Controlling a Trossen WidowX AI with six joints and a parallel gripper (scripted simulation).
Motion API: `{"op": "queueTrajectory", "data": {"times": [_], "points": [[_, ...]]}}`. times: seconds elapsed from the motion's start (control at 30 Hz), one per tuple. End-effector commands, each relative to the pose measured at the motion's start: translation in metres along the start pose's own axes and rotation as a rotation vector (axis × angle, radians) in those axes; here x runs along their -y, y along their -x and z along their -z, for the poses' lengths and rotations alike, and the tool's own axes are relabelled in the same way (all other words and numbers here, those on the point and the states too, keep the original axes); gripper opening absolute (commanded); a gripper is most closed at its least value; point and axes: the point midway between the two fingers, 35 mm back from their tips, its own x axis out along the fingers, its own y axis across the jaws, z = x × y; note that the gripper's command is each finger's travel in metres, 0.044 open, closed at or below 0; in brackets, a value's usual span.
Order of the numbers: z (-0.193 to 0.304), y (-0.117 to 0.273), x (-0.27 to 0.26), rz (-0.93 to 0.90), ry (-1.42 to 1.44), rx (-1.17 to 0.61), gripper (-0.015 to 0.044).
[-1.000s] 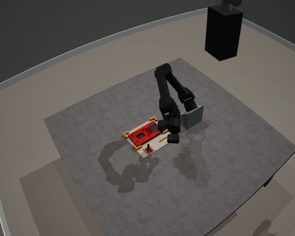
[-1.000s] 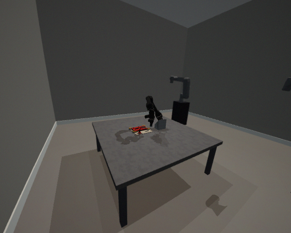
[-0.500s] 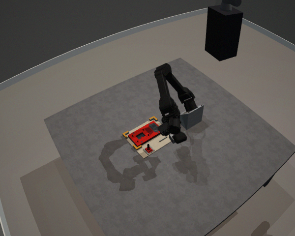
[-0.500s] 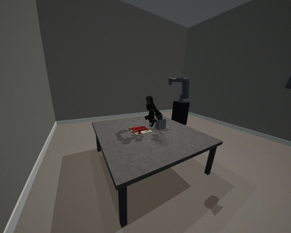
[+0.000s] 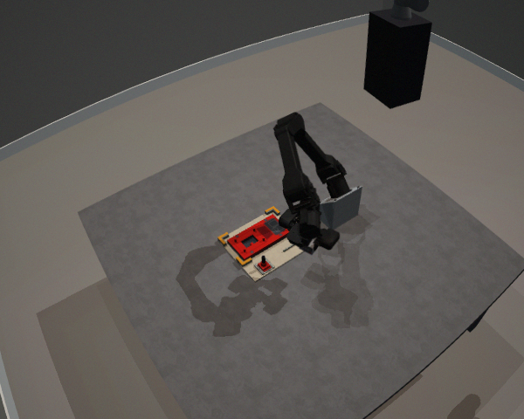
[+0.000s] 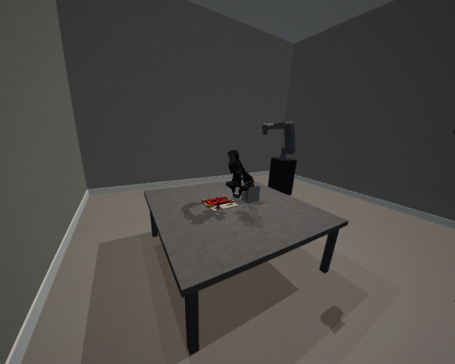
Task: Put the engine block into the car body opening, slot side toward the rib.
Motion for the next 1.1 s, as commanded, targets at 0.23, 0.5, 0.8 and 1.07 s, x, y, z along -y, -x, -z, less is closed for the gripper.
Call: {"op": "queueTrajectory", "data": {"times": [0.23, 0.5, 0.8, 1.07], "points": [[-0.0001, -0.0016, 0.0002, 0.003, 0.366, 0.002, 0.0], [0.0, -0.0028, 0.0003, 0.003, 0.643, 0.002, 0.0], [0.0001, -0.004, 0.0003, 0.003, 0.955, 0.001, 0.0], [0.0003, -0.0051, 0.0004, 0.004, 1.233, 0.001, 0.0]]}}
